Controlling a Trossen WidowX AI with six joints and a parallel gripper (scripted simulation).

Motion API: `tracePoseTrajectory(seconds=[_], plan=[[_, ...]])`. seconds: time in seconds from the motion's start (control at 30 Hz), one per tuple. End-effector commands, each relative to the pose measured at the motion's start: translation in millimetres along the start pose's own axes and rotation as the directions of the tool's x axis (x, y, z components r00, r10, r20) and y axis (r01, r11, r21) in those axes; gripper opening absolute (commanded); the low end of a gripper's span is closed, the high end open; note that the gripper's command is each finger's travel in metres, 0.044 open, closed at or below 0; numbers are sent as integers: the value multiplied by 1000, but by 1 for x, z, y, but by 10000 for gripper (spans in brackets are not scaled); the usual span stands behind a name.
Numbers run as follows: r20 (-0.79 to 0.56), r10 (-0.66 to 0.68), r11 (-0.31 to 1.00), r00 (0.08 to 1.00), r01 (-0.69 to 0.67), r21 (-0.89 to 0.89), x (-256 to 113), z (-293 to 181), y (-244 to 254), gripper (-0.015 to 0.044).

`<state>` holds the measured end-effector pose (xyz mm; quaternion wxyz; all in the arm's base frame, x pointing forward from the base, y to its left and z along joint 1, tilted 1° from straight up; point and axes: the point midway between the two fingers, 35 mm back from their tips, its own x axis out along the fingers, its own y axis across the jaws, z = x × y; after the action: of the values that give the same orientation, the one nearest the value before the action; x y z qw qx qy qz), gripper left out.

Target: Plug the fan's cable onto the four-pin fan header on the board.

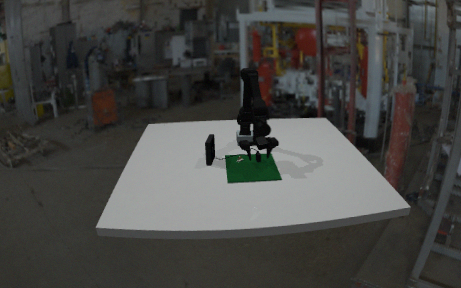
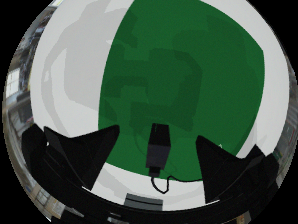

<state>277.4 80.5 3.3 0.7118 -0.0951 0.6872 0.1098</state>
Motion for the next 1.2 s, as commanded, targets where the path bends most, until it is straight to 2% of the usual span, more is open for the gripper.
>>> tracePoseTrajectory(seconds=[0.0,0.43,0.57,0.7,0.87,1.17], plan=[[1,0,1000,1000,0,0,0,0,0,361],[1,0,1000,1000,0,0,0,0,0,20],[1,0,1000,1000,0,0,-3,1,0,0],[-4,-4,1000,1000,4,3,-47,1,0,0],[-4,-4,1000,1000,4,-3,-49,0,0,0],[-5,-5,958,1000,4,-287,-49,-3,-12,0]])
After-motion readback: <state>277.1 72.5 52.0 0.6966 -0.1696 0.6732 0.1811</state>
